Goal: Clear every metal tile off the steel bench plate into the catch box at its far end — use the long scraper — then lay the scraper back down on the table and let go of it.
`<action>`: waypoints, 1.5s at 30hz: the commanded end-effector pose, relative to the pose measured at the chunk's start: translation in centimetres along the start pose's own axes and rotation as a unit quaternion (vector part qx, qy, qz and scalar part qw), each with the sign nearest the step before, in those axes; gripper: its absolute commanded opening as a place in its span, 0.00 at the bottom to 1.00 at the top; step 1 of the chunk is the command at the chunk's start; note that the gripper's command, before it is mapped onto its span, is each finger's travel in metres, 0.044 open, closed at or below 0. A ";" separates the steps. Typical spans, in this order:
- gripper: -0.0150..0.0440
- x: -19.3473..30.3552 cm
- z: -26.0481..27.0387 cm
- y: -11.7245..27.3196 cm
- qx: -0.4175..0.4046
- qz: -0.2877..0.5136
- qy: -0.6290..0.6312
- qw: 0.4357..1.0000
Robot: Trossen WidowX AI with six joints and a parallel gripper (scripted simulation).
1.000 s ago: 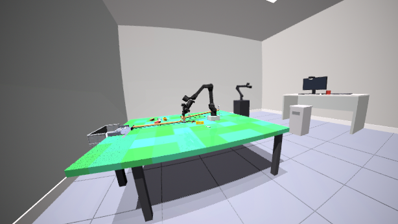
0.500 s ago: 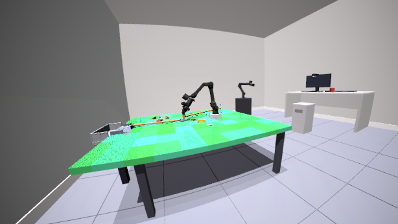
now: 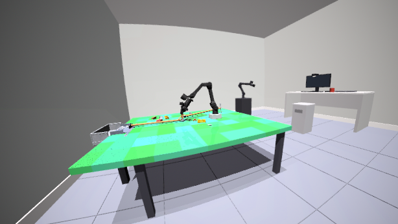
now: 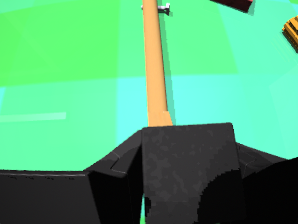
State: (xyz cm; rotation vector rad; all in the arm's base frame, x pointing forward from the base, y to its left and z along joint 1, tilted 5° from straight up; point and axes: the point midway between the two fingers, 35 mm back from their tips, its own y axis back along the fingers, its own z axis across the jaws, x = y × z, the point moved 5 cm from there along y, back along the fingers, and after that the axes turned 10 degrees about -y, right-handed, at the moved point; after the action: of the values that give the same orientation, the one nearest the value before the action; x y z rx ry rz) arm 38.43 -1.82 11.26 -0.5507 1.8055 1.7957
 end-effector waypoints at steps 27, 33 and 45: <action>0.25 -3.8 0.1 -2.1 0.000 -0.010 0.000 1.000; 0.25 -4.5 0.2 -2.6 0.000 -0.010 0.000 1.000; 0.25 -5.9 0.4 -3.5 -0.001 -0.011 0.000 1.000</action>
State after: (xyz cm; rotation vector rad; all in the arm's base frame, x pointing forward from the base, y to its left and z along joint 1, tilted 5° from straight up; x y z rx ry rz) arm 44.41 -1.97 11.60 -0.5549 1.8047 1.7977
